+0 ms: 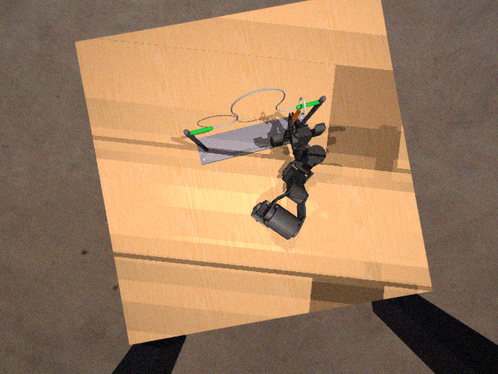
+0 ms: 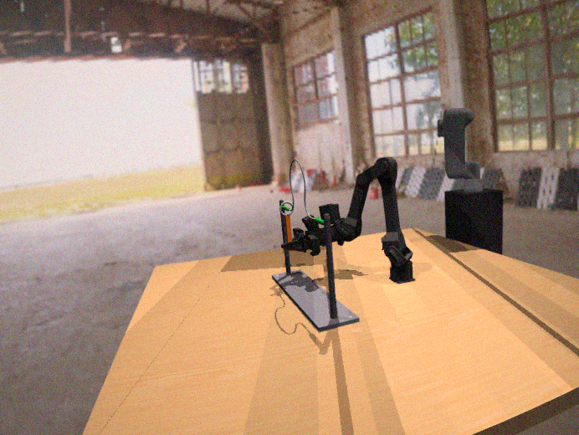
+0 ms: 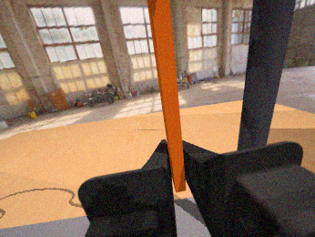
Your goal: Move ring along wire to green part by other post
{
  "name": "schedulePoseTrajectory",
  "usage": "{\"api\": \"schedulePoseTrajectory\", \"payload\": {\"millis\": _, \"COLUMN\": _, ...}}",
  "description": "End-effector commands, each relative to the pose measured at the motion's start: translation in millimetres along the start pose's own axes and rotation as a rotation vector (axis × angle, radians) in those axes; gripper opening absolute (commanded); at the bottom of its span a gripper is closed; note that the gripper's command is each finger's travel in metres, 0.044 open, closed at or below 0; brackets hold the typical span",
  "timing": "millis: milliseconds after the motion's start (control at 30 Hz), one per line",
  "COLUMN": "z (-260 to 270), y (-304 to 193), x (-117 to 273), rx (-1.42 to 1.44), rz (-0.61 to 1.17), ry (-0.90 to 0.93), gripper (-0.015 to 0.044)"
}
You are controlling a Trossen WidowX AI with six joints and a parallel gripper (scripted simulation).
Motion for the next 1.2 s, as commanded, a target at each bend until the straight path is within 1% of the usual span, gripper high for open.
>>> {"api": "schedulePoseTrajectory", "payload": {"millis": 0, "z": -0.2, "y": -0.1, "x": 0.0, "rx": -0.004, "rz": 0.001, "ry": -0.002, "gripper": -0.015}}
{"api": "schedulePoseTrajectory", "payload": {"millis": 1167, "z": 35.4, "y": 2.3, "x": -0.4, "rx": -0.036, "rz": -0.004, "ry": 0.002, "gripper": -0.015}}
Point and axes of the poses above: the point midway between the two fingers, 35 mm back from their tips, its own x axis back along the fingers, its own z axis across the jaws, y = z × x, the point moved 7 cm from there along x, back along the fingers, and after that the axes turned 4 degrees about x, right-handed, at the moved point
